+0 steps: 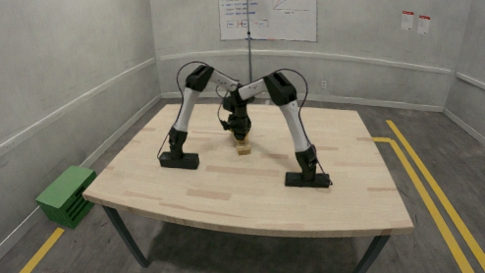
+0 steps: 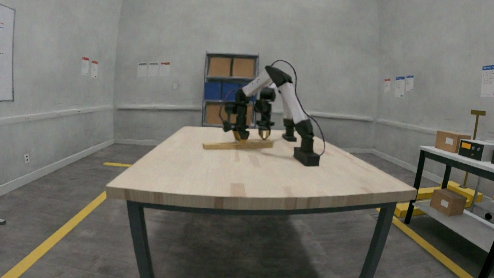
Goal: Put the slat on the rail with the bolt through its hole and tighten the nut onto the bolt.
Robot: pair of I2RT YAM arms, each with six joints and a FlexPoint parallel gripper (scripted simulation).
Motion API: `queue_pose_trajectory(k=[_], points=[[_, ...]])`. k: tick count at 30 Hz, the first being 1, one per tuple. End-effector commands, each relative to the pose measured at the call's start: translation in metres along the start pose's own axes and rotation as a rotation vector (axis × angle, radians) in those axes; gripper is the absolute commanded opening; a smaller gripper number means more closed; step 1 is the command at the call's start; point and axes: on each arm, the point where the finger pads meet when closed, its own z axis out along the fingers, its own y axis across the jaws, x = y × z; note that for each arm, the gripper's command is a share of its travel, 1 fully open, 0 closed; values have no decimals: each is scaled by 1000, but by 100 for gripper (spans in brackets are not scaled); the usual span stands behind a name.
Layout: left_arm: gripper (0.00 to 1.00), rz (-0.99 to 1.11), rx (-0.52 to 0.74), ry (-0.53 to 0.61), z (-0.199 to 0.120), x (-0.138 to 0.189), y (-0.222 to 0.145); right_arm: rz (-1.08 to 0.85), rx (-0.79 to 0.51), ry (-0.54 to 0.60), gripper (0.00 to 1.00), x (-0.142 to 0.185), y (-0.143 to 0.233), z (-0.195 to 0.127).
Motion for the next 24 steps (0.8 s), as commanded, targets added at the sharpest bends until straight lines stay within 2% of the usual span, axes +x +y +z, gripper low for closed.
queue_pose_trajectory(k=[1,4,19,21,24], points=[[67,0,17,-8,-5,-1,-4,234,2,-19,14,-5,-3,-4],[67,0,17,-8,-5,-1,-4,273,1,-19,14,-5,-3,-4],[67,0,17,-8,-5,-1,-4,867,-6,-14,14,-5,-3,-4],[67,0,17,-8,-5,-1,-4,867,-6,-14,14,-5,-3,-4],[67,0,17,-8,-5,-1,-4,986,-7,-13,14,-5,-3,-4]])
